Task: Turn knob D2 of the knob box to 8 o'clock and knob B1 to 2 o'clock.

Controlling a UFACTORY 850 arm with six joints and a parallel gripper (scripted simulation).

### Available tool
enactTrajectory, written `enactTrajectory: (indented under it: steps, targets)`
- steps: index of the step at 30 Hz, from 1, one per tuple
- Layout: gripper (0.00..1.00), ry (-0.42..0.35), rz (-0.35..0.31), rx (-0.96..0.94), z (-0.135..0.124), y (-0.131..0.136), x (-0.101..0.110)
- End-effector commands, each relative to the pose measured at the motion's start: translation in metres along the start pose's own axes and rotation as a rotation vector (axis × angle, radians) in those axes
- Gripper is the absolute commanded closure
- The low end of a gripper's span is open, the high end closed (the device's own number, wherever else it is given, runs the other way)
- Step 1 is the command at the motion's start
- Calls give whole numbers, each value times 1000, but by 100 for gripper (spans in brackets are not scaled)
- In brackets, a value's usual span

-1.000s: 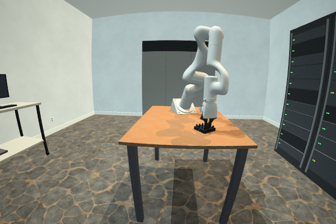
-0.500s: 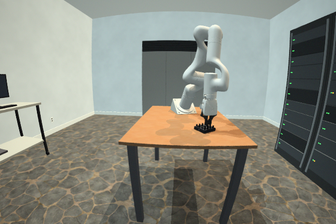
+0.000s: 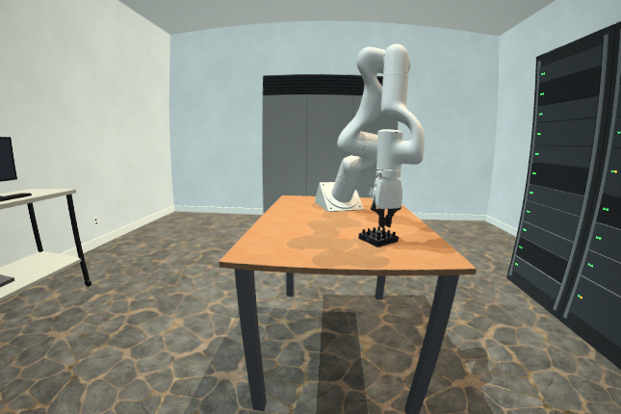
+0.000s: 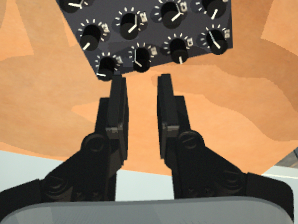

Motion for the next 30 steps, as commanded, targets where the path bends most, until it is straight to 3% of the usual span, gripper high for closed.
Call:
enactTrajectory:
  steps: [1,12,30]
  targets:
    - [81,-1,1,0,-1,0,1]
    - [81,0,1,-71,3,3,2]
    - [81,2,2,-629,29,20,13]
Point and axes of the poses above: the point where the finger pads meet when closed, its own x axis back along the fingers, its own y axis across the jaws, z = x × y, the point moved 6 cm from there along x, back along the fingers, and after that the axes turned 15 degrees about -x, right-handed, at the moved point
